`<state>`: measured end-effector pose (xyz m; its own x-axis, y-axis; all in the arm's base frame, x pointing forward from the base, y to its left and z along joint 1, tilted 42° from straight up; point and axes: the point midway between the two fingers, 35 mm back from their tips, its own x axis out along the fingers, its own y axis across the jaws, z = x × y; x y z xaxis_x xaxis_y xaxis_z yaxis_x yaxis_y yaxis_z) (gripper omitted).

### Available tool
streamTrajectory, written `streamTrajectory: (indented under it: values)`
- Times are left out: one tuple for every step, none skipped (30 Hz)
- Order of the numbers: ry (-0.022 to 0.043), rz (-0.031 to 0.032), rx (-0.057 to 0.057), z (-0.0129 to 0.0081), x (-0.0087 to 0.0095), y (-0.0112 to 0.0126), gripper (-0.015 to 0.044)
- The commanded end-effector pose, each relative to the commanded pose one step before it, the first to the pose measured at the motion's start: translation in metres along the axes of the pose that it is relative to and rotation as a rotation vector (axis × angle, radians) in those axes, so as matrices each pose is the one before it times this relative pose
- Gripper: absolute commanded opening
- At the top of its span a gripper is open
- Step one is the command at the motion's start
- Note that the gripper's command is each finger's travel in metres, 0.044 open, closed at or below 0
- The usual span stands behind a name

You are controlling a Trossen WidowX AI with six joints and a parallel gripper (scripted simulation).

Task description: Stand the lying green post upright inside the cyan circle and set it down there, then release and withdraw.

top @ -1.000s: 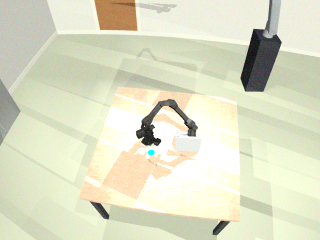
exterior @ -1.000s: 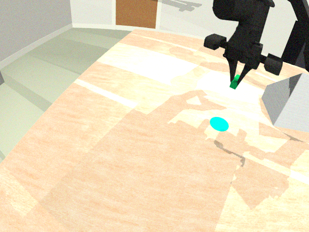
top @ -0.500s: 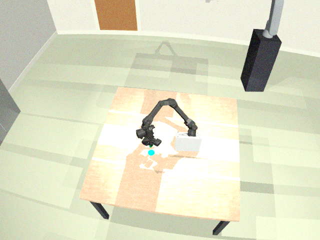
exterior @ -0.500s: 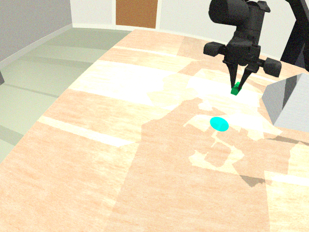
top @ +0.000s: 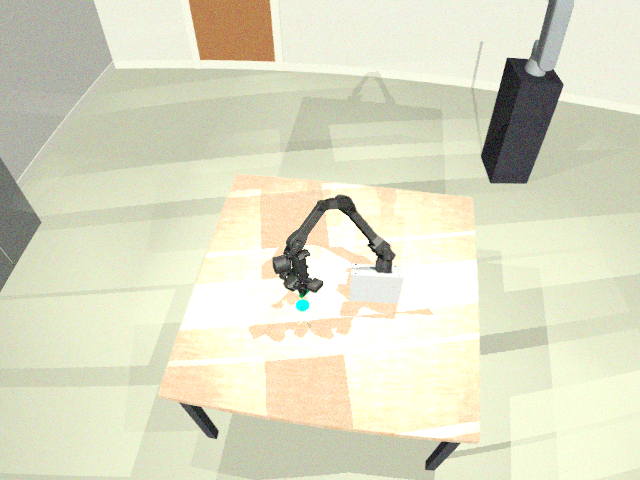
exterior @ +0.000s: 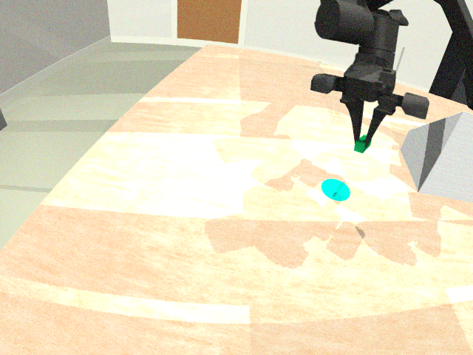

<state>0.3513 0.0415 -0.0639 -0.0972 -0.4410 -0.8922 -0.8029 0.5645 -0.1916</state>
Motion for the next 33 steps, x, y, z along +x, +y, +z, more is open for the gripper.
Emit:
streamTrajectory:
  values:
    - [-0.02548,0.01775,0.0006,-0.00115,0.00146,0.00096,0.0023]
    - [-0.00637,0.00394,0.0005,0.00003,0.00060,0.00008,0.0023]
    - [-0.00640,0.00390,0.0005,0.00003,0.00059,0.00008,0.0023]
    - [-0.00643,0.00385,0.0005,0.00003,0.00058,0.00007,0.0023]
    - [-0.00646,0.00380,0.0005,0.00003,0.00057,0.00007,0.0023]
    - [-0.00648,0.00375,0.0005,0.00003,0.00056,0.00006,0.0023]
    - [-0.00651,0.00370,0.0004,0.00002,0.00055,0.00006,0.0023]
    - [-0.00654,0.00365,0.0004,0.00002,0.00055,0.00005,0.0023]
    - [-0.00656,0.00360,0.0004,0.00002,0.00054,0.00005,0.0023]
    - [-0.00659,0.00355,0.0004,0.00002,0.00053,0.00004,0.0023]
    - [-0.00661,0.00350,0.0004,0.00002,0.00052,0.00004,0.0023]
    - [-0.00664,0.00345,0.0003,0.00002,0.00051,0.00003,0.0023]
    - [-0.00667,0.00340,0.0003,0.00001,0.00050,0.00003,0.0023]
    - [-0.00669,0.00336,0.0003,0.00001,0.00049,0.00003,0.0023]
    - [-0.00671,0.00331,0.0003,0.00001,0.00048,0.00002,0.0023]
    - [-0.00674,0.00326,0.0003,0.00001,0.00047,0.00002,0.0023]
    - [-0.00676,0.00321,0.0003,0.00001,0.00046,0.00001,0.0023]
    - [-0.00678,0.00316,0.0002,0.00001,0.00045,0.00001,0.0023]
    - [-0.00681,0.00311,0.0002,0.00000,0.00044,0.00001,0.0023]
    - [-0.00683,0.00306,0.0002,0.00000,0.00043,0.00000,0.0023]
    - [-0.00685,0.00301,0.0002,0.00000,0.00042,0.00000,0.0023]
    - [-0.00687,0.00295,0.0002,0.00000,0.00041,0.00000,0.0023]
    - [-0.00690,0.00290,0.0001,0.00000,0.00040,-0.00001,0.0023]
    - [-0.00692,0.00285,0.0001,0.00000,0.00039,-0.00001,0.0023]
    - [-0.00694,0.00280,0.0001,0.00000,0.00038,-0.00002,0.0023]
    - [-0.00696,0.00275,0.0001,-0.00001,0.00037,-0.00002,0.0023]
    - [-0.00698,0.00270,0.0000,-0.00001,0.00036,-0.00002,0.0023]
    - [-0.00700,0.00265,0.0000,-0.00001,0.00035,-0.00003,0.0023]
    - [-0.00702,0.00260,0.0000,-0.00001,0.00034,-0.00003,0.0023]
    - [-0.00704,0.00255,0.0000,-0.00001,0.00033,-0.00003,0.0023]
    - [-0.00705,0.00250,0.0000,-0.00001,0.00032,-0.00003,0.0023]
    - [-0.00707,0.00245,-0.0001,-0.00001,0.00031,-0.00004,0.0023]
    - [-0.00709,0.00240,-0.0001,-0.00002,0.00031,-0.00004,0.0023]
